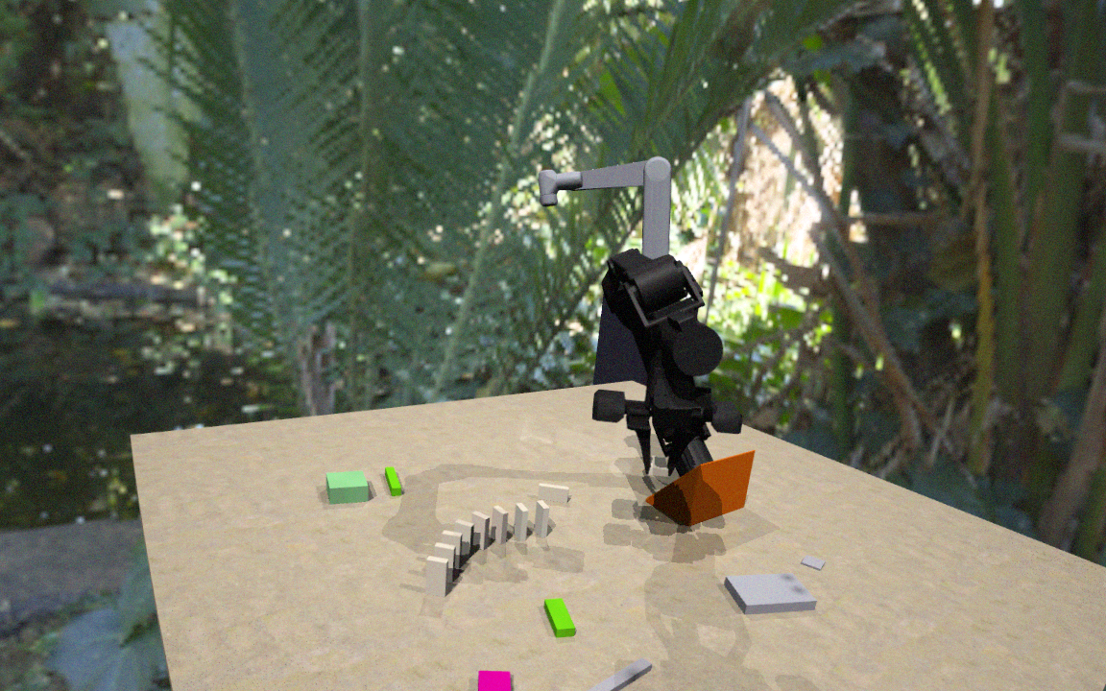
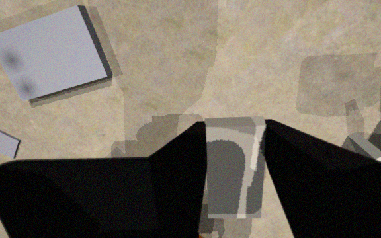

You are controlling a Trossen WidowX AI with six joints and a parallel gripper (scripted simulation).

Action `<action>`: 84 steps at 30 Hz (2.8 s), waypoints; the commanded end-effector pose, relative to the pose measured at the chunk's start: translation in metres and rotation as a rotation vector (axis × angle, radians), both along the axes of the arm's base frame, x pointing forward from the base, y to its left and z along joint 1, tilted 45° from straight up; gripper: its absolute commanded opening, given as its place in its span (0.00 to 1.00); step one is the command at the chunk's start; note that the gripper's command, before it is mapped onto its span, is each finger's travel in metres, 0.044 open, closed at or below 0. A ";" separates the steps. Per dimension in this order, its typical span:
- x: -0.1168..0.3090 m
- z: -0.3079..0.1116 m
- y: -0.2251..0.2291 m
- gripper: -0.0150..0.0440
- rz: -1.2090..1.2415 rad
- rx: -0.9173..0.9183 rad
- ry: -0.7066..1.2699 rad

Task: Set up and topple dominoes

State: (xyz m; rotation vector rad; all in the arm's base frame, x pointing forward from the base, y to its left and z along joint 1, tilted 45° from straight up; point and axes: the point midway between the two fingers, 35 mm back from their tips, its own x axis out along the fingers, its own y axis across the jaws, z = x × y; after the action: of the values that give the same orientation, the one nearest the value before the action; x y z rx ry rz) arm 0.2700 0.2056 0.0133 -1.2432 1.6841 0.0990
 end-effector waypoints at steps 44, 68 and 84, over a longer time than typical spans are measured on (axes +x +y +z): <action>0.013 -0.070 -0.008 0.44 0.111 0.653 -0.134; 0.013 -0.064 -0.017 0.44 0.297 0.926 -0.311; 0.004 -0.044 -0.027 0.44 0.464 1.059 -0.466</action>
State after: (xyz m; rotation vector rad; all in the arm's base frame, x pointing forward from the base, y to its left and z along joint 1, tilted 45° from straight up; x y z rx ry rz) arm 0.2786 0.1822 -0.0350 -0.7064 0.7518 0.7873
